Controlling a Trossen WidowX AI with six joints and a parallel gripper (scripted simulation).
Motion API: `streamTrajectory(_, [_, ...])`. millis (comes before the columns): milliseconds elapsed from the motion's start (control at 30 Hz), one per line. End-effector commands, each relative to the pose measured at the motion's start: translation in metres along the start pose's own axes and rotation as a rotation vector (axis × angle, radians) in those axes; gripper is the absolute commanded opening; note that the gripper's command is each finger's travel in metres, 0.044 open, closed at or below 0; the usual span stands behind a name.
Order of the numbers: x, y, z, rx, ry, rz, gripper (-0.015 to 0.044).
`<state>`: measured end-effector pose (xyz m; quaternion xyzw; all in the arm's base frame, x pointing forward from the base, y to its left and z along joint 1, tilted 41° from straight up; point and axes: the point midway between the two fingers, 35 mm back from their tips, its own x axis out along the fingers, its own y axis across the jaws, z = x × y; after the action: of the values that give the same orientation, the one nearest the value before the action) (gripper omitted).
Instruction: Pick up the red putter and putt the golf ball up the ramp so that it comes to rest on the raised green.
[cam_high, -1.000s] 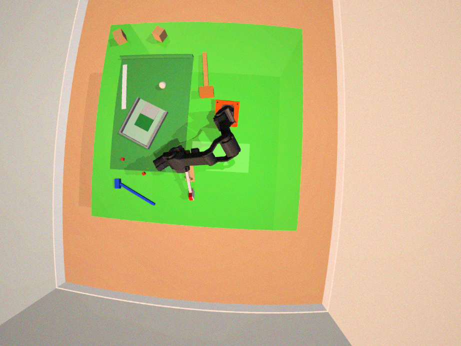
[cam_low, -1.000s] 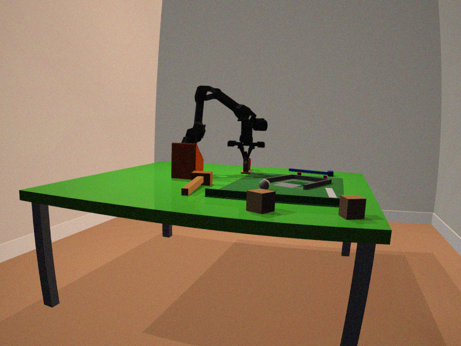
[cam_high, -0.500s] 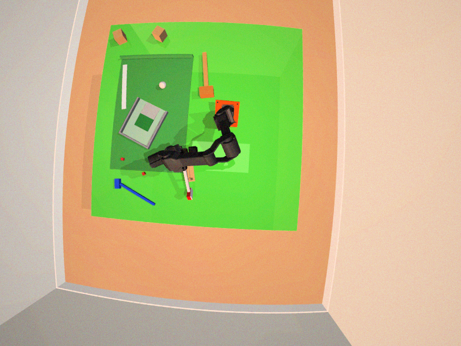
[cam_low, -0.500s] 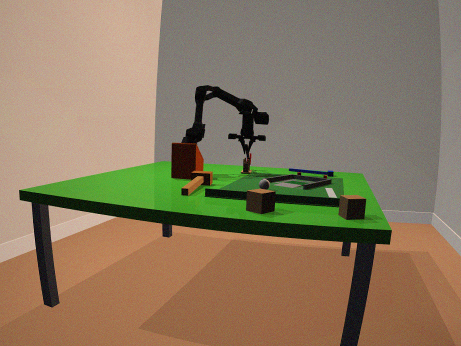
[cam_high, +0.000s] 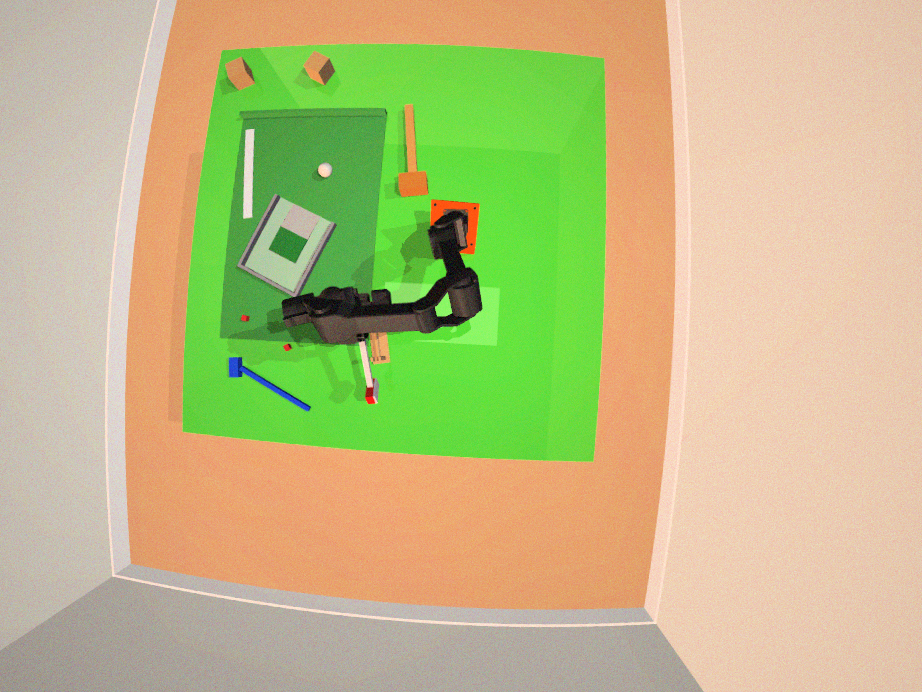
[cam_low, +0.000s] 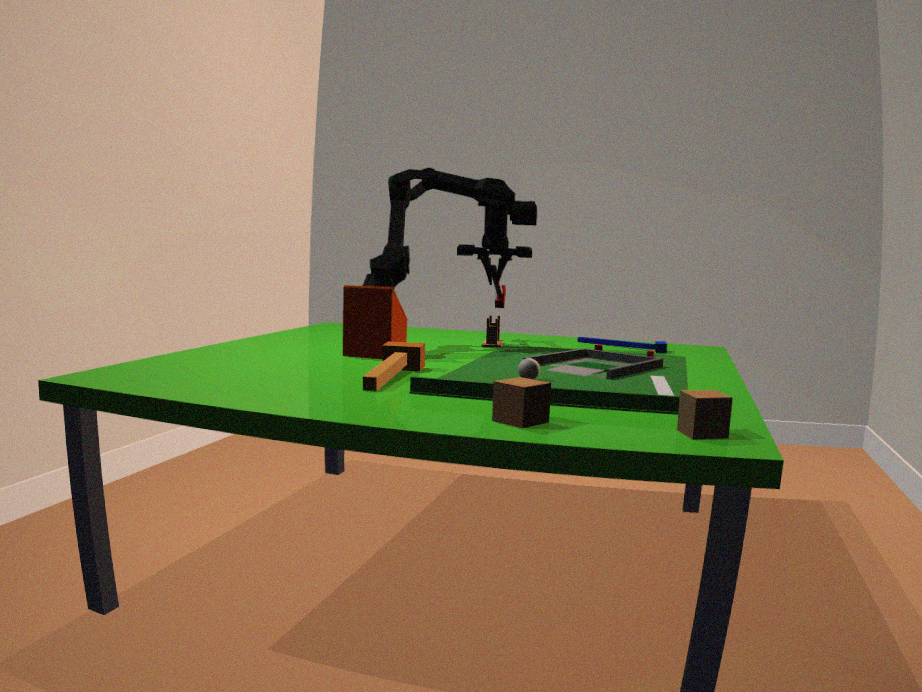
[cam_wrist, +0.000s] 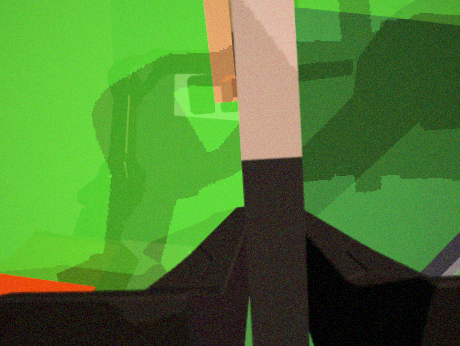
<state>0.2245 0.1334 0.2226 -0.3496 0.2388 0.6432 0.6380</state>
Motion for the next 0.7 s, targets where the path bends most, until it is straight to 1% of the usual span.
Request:
streamTrajectory(0, [0.003, -0.011, -0.019, 0.101, 0.022, -0.004, 0.0000])
streamTrajectory(333, [0.006, -0.037, -0.089, 0.448, 0.075, -0.029, 0.0000])
streamTrajectory(667, [0.005, -0.046, -0.163, 0.796, 0.106, -0.051, 0.0000])
